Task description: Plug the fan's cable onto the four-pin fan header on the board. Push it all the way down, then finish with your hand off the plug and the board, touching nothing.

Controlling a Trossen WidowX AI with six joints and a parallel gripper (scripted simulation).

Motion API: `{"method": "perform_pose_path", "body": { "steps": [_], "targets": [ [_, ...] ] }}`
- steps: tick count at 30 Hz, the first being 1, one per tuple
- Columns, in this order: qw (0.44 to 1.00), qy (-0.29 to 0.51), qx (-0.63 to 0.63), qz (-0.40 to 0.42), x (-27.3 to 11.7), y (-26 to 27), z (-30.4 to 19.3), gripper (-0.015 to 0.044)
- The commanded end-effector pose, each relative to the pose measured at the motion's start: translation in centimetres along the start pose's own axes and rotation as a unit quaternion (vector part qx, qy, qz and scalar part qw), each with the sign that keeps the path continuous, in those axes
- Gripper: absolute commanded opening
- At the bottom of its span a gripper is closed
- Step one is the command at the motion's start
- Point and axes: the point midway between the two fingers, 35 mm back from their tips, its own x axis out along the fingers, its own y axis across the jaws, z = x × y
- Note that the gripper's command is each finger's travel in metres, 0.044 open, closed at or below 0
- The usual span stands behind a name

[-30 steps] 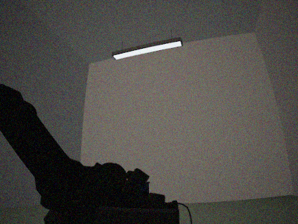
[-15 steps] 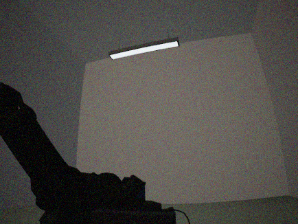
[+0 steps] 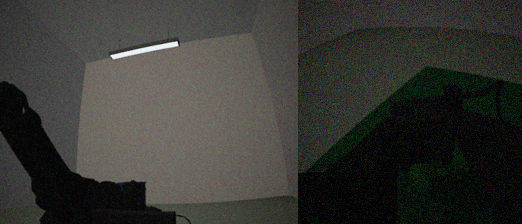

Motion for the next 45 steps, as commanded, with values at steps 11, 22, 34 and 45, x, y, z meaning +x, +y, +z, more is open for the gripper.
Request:
{"method": "perform_pose_path", "body": {
  "steps": [11,22,34,45],
  "targets": [
    [1.0,-0.002,-0.002,0.0,0.2,0.0,-1.2,0.0],
    [1.0,-0.002,-0.002,0.001,0.4,0.0,-2.2,0.0],
    [1.0,0.001,0.0,0.001,0.4,0.1,-2.2,0.0],
    [1.0,0.001,0.0,0.001,0.4,0.1,-2.2,0.0]
  ]
}}
